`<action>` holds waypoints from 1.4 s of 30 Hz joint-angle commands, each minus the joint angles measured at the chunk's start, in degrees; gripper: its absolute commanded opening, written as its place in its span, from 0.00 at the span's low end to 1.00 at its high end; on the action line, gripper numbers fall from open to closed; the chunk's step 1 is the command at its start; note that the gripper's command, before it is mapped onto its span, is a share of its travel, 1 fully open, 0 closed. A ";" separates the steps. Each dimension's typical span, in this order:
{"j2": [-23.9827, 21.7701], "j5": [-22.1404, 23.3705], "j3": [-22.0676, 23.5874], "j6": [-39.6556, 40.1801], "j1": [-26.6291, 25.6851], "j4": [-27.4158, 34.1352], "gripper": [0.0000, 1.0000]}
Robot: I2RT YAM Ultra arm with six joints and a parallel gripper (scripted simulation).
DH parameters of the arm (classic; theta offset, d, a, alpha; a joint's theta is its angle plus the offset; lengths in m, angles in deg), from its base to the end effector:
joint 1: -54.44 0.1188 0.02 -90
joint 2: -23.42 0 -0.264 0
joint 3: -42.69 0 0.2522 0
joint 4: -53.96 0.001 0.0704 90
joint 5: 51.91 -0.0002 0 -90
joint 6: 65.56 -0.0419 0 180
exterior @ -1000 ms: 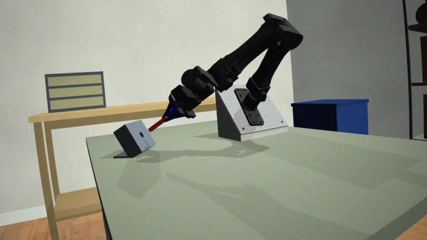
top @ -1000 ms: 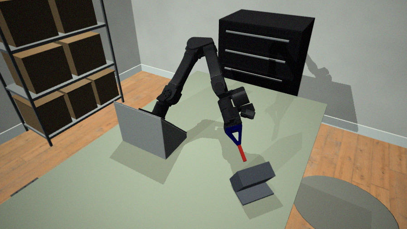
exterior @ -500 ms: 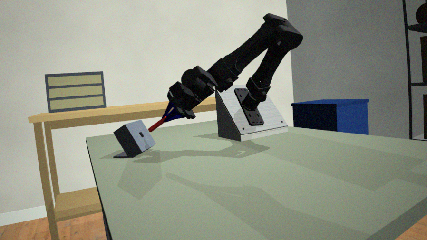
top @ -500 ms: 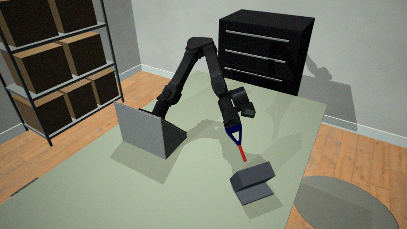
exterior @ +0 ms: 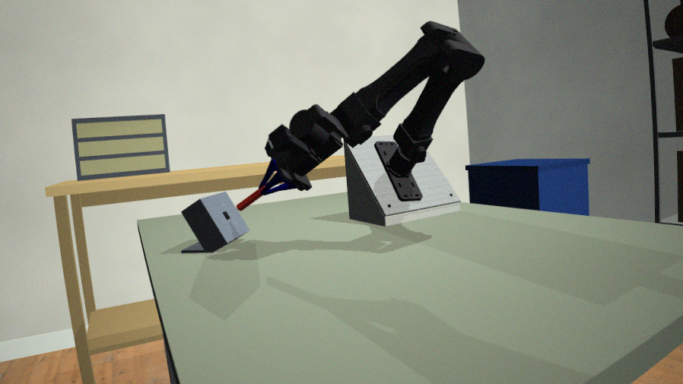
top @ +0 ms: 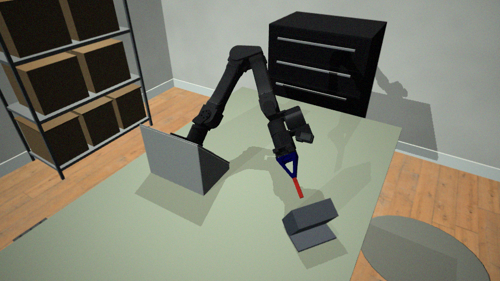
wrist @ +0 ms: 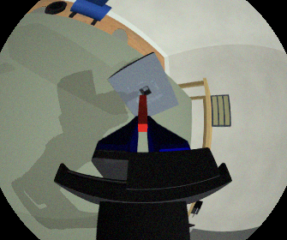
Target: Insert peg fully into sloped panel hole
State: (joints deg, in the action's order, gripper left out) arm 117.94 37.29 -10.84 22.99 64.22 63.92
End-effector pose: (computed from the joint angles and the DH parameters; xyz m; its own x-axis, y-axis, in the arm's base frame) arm 0.2973 0.0517 0.1292 -0.7691 -0.1069 -0.6301 -0.1418 0.9899 0.0051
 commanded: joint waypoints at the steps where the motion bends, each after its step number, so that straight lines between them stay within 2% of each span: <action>1: 0.41 -0.69 -1.56 -3.38 -1.87 -1.78 0.00; 42: 0.56 0.24 -1.23 -24.57 -2.34 -2.53 0.00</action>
State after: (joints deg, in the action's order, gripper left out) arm 117.94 38.32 -10.84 1.42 63.72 63.18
